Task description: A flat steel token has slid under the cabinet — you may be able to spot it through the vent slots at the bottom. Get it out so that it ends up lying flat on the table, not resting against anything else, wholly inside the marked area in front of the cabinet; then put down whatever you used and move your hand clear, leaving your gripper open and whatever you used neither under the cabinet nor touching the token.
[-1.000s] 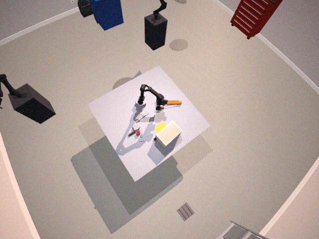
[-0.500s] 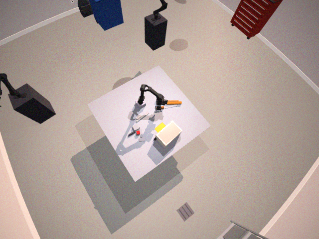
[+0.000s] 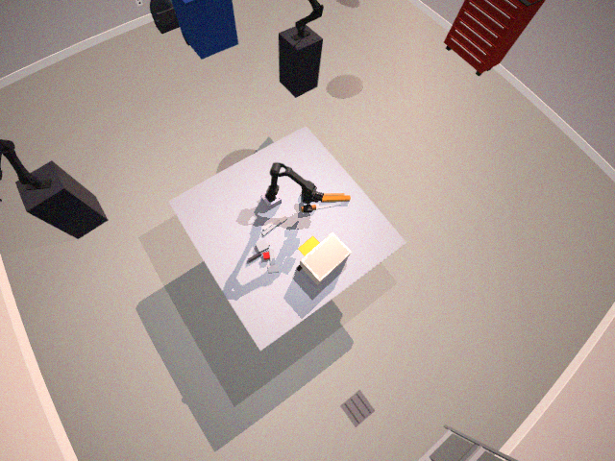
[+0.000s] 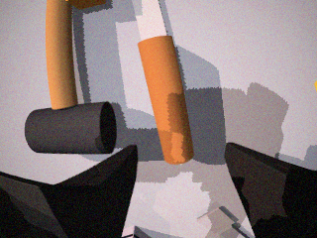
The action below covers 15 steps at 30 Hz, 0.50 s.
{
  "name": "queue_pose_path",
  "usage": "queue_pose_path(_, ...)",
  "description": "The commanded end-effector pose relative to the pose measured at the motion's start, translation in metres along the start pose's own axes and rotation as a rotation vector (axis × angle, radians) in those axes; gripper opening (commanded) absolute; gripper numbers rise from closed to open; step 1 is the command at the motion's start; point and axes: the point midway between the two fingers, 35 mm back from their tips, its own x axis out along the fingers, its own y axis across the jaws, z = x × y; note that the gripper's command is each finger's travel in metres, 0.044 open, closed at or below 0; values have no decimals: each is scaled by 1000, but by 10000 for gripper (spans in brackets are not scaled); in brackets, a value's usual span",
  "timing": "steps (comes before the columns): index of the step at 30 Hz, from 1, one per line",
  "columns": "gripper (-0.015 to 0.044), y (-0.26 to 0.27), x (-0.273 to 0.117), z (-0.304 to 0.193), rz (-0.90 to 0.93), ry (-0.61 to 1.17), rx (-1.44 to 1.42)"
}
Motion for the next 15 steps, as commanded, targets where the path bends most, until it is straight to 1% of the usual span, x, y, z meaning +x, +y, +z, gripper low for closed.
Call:
queue_pose_path(1, 270, 0, 0, 0, 2, 3, -34)
queue_pose_path(15, 270, 0, 0, 0, 2, 3, -142)
